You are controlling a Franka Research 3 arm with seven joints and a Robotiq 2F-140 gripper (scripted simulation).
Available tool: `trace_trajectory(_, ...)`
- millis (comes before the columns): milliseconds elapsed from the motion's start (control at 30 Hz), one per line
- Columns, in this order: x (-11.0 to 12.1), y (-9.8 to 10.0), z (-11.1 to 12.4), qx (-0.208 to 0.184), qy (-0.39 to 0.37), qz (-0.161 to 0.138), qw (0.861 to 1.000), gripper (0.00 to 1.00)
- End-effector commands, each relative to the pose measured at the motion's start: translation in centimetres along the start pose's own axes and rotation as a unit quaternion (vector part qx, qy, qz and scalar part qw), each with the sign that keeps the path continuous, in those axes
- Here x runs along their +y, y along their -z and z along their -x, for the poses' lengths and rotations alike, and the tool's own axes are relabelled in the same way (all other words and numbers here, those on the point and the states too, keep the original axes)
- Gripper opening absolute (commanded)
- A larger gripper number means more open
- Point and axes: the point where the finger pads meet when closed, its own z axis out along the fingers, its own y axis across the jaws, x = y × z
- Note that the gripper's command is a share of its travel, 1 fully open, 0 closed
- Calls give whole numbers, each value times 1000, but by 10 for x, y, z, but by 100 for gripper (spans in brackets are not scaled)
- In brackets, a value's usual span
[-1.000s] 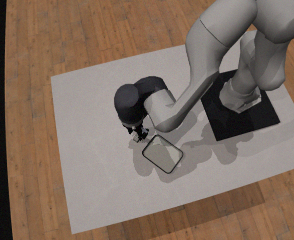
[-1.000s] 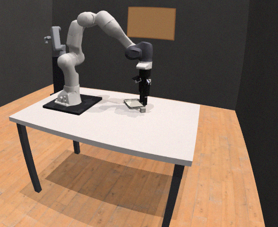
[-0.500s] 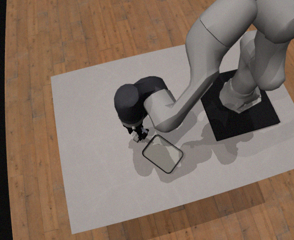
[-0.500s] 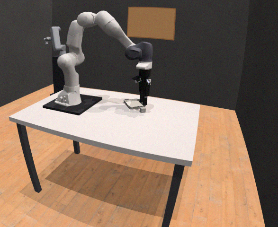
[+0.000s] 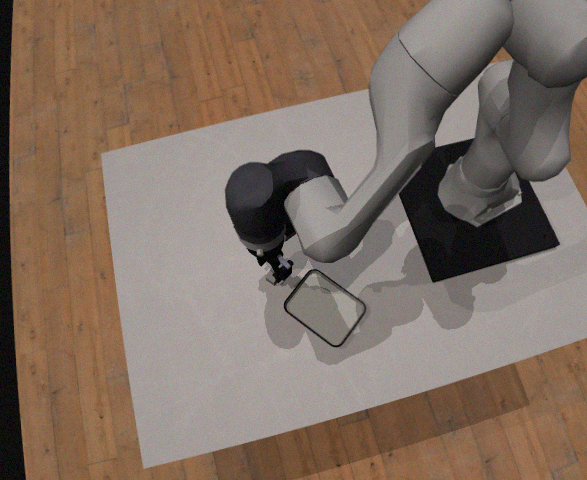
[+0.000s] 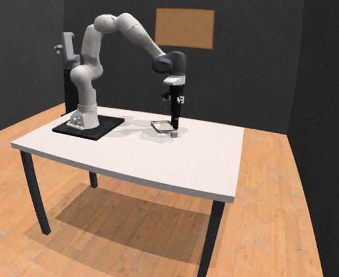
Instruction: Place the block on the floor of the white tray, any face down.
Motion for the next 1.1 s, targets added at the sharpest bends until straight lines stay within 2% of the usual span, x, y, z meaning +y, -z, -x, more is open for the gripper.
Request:
trace_trajectory(0, 2, 0, 1, 0, -139, -6, 990, 40)
trace_trajectory(233, 2, 0, 1, -5, -242, 7, 970, 40)
trace_trajectory(467, 2, 0, 1, -7, -340, 14, 940, 40)
trace_trajectory(533, 2, 0, 1, -7, -340, 14, 940, 40)
trace_trajectory(567, 2, 0, 1, -8, -376, 16, 927, 40)
trace_trajectory(1033, 2, -13, 1, -6, -539, 9, 842, 40)
trace_trajectory(1067, 2, -13, 1, -6, -539, 9, 842, 40)
